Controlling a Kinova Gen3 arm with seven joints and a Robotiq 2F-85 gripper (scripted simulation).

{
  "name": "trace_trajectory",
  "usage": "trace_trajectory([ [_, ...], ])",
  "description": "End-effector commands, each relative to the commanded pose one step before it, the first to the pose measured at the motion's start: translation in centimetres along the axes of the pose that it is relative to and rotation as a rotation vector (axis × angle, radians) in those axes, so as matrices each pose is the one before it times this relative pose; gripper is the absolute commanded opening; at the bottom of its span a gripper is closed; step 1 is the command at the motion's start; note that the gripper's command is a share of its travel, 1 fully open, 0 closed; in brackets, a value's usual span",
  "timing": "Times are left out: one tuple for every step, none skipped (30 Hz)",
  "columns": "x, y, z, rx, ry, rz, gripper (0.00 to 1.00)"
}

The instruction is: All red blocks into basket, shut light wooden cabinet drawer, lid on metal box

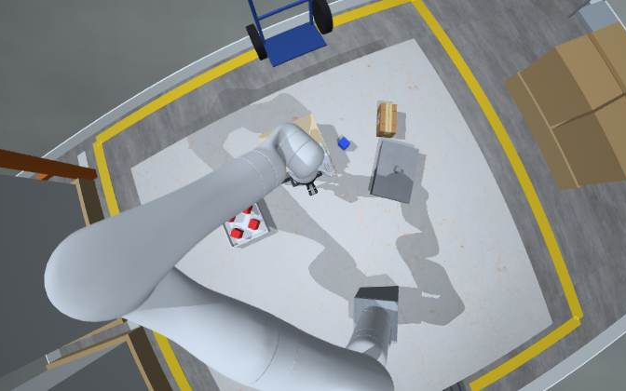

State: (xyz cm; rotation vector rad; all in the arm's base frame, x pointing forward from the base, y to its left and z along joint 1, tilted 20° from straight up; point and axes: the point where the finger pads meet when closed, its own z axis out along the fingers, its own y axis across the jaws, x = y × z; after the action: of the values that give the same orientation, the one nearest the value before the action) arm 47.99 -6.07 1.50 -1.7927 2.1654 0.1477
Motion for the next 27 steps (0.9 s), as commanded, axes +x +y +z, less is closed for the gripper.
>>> trace_trajectory([
  [0.020, -0.616, -0.075, 0.00141, 0.00004, 0.00040, 0.30],
  [0.000, 0.000, 0.000, 0.00000, 0.00000, 0.00000, 0.30],
  [0.000, 0.000, 0.000, 0.00000, 0.00000, 0.00000, 0.30],
  [0.000, -0.166, 0.000, 0.00000, 0.00000, 0.00000, 0.30],
  [0.000, -0.151, 0.000, 0.00001, -0.00001, 0.00000, 0.30],
  [0.000, -0.136, 0.000, 0.00000, 0.00000, 0.00000, 0.30],
  [0.000, -0.120, 0.000, -0.00001, 0.00001, 0.00000, 0.30],
  [0.000, -0.106, 0.000, 0.00001, -0.00001, 0.00000, 0.30],
  [0.000, -0.090, 0.000, 0.00000, 0.00000, 0.00000, 0.30],
  [0.000, -0.076, 0.000, 0.00000, 0.00000, 0.00000, 0.30],
  [0.000, -0.061, 0.000, 0.00000, 0.00000, 0.00000, 0.30],
  [0.000, -0.048, 0.000, 0.00000, 0.00000, 0.00000, 0.30],
  [0.000, -0.036, 0.000, 0.00000, 0.00000, 0.00000, 0.30],
  [0.000, -0.025, 0.000, 0.00000, 0.00000, 0.00000, 0.30],
  [0.000, -0.016, 0.000, 0.00000, 0.00000, 0.00000, 0.30],
  [0.000, -0.008, 0.000, 0.00000, 0.00000, 0.00000, 0.30],
  [0.000, -0.003, 0.000, 0.00000, 0.00000, 0.00000, 0.30],
  [0.000, 0.000, 0.000, 0.00000, 0.00000, 0.00000, 0.30],
  [0.000, 0.000, 0.000, 0.00000, 0.00000, 0.00000, 0.30],
  [0.000, 0.000, 0.000, 0.00000, 0.00000, 0.00000, 0.30],
  [0.000, 0.000, 0.000, 0.00000, 0.00000, 0.00000, 0.30],
  [0.000, 0.000, 0.000, 0.00000, 0.00000, 0.00000, 0.30],
  [0.000, 0.000, 0.000, 0.00000, 0.00000, 0.00000, 0.30],
  [0.000, 0.000, 0.000, 0.00000, 0.00000, 0.00000, 0.30],
  [0.000, 0.000, 0.000, 0.00000, 0.00000, 0.00000, 0.30],
  [0.000, 0.000, 0.000, 0.00000, 0.00000, 0.00000, 0.30],
  [0.000, 0.000, 0.000, 0.00000, 0.00000, 0.00000, 0.30],
])
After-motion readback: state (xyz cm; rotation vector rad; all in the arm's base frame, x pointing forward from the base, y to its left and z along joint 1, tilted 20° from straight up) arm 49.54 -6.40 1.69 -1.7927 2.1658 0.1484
